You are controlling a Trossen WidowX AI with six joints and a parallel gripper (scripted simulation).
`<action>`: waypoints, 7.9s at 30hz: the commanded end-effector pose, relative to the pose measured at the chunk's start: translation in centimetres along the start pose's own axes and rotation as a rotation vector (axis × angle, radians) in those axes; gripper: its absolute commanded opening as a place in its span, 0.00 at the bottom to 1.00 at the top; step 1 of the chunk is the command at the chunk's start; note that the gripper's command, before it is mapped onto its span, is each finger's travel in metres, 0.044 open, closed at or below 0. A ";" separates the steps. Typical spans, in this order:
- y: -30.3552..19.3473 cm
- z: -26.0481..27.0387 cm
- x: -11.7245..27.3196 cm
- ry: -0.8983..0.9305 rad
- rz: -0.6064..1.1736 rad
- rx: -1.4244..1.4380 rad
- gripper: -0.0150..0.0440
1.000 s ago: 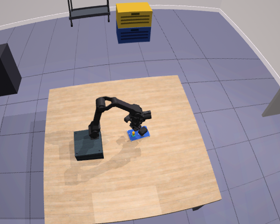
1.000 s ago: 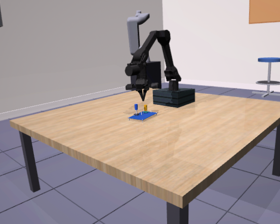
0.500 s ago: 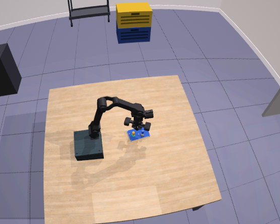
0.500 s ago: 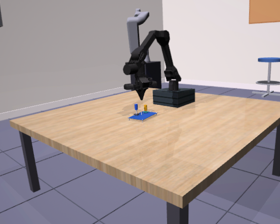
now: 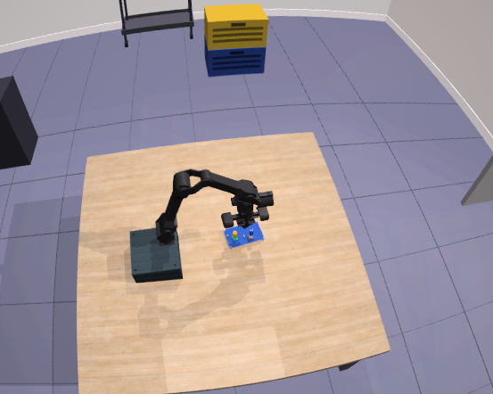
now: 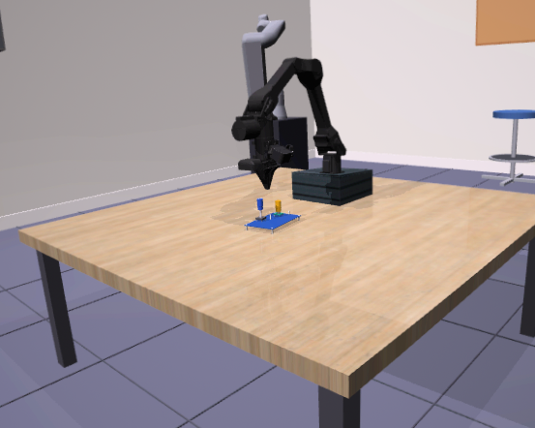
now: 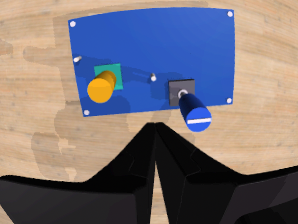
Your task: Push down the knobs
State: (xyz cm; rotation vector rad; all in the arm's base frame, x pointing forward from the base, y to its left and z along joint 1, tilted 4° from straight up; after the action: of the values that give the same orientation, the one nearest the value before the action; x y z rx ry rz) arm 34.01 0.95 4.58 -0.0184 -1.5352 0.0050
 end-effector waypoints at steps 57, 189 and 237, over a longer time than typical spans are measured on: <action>-0.2 -3.2 -0.2 0.009 0.017 1.356 0.25; -0.2 -3.2 -4.2 0.010 0.017 1.356 0.25; -0.2 -3.2 -4.5 0.010 0.017 1.356 0.25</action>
State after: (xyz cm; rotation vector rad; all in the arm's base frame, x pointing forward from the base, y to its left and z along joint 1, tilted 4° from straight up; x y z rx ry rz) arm 36.94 0.69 0.11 1.0328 -1.2607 1.0326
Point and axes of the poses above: the point midway between the two fingers, 35 mm back from their tips, its own x axis back along the fingers, its own z axis across the jaws, y = z × x, the point moved 2 cm from there along x, back along the fingers, and after that the axes turned 6 degrees about -x, right-handed, at the moved point
